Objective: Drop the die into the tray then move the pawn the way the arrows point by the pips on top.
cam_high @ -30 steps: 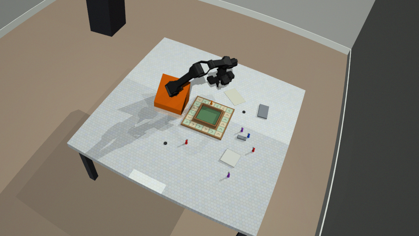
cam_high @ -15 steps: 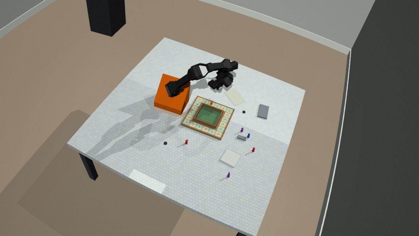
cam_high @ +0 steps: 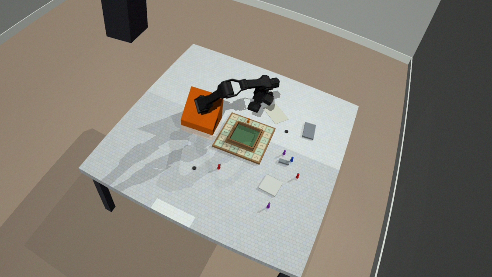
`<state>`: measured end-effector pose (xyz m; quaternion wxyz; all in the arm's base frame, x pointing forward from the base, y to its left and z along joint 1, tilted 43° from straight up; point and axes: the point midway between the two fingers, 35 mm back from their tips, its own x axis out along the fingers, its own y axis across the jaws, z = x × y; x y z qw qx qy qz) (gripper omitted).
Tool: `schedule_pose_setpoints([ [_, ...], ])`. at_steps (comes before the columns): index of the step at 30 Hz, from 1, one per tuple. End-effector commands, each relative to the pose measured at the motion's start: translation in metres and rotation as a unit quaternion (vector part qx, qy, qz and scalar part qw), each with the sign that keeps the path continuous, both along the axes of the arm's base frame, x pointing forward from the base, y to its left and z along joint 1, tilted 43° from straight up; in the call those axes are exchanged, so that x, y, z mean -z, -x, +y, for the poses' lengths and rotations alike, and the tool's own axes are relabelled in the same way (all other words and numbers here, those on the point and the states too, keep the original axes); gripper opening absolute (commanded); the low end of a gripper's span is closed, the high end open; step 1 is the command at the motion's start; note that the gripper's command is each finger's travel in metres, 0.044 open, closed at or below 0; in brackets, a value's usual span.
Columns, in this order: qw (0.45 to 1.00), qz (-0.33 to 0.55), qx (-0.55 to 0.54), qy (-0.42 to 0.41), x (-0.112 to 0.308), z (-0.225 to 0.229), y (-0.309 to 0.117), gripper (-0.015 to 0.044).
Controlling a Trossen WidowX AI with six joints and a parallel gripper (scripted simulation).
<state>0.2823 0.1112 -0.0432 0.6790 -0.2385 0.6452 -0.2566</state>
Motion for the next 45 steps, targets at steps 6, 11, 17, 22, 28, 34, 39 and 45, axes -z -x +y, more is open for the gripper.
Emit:
schedule_pose_setpoints([
  [6, 0.992, 0.079, -0.097, 0.005, -0.013, -0.019, -0.004, 0.0000],
  [11, 0.981, 0.124, -0.149, 0.008, -0.019, -0.030, -0.004, 0.0000],
  [17, 0.961, 0.179, -0.211, 0.012, -0.027, -0.044, -0.005, 0.0000],
  [22, 0.939, 0.223, -0.262, 0.015, -0.033, -0.055, -0.004, 0.0000],
  [28, 0.906, 0.275, -0.320, 0.020, -0.040, -0.068, -0.003, 0.0000],
  [34, 0.867, 0.326, -0.376, 0.024, -0.046, -0.081, 0.000, 0.0000],
  [39, 0.829, 0.367, -0.420, 0.027, -0.051, -0.092, 0.003, 0.0000],
  [45, 0.780, 0.414, -0.469, 0.032, -0.057, -0.105, 0.006, 0.0000],
])
